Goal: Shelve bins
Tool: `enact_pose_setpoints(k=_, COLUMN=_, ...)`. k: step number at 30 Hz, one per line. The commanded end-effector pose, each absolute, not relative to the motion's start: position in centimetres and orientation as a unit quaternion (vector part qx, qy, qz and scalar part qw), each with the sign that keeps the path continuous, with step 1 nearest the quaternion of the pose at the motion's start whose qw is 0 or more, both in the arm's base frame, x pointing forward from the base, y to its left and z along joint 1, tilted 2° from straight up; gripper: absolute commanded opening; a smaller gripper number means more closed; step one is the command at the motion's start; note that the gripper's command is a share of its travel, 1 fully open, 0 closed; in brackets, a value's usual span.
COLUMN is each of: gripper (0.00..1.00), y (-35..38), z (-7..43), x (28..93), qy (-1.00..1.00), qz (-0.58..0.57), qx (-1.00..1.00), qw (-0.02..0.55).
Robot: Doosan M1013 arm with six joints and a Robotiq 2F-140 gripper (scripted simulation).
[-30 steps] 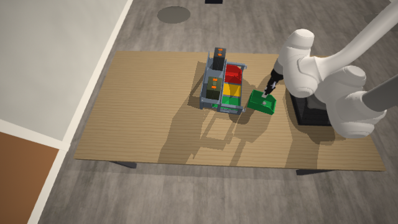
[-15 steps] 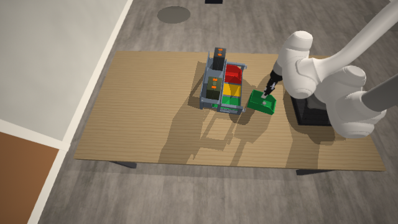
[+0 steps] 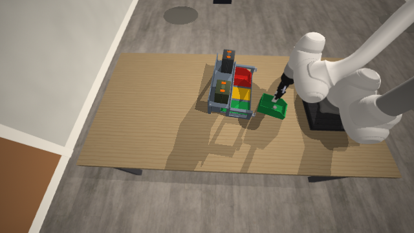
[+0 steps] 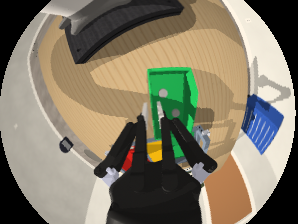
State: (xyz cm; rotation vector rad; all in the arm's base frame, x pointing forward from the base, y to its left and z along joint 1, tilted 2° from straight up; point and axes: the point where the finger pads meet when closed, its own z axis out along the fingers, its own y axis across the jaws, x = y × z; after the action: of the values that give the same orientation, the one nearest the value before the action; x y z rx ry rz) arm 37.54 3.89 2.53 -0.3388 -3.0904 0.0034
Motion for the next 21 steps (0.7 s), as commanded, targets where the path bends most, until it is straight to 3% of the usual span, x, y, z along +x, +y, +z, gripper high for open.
enact_pose_setpoints(k=1, gripper=0.24, y=3.9, z=2.54, x=37.54, qy=-0.994, qz=0.001, qx=-0.109, qw=0.016)
enact_pose_setpoints(k=3, gripper=0.24, y=3.9, z=2.54, x=37.54, qy=-0.994, qz=0.001, qx=-0.109, qw=0.016)
enact_pose_setpoints(k=4, gripper=0.1, y=3.9, z=2.54, x=37.54, qy=-0.994, qz=0.001, qx=-0.109, qw=0.016)
enact_pose_setpoints(k=21, gripper=0.1, y=3.9, z=2.53, x=37.54, qy=-0.994, qz=0.001, qx=-0.109, qw=0.016)
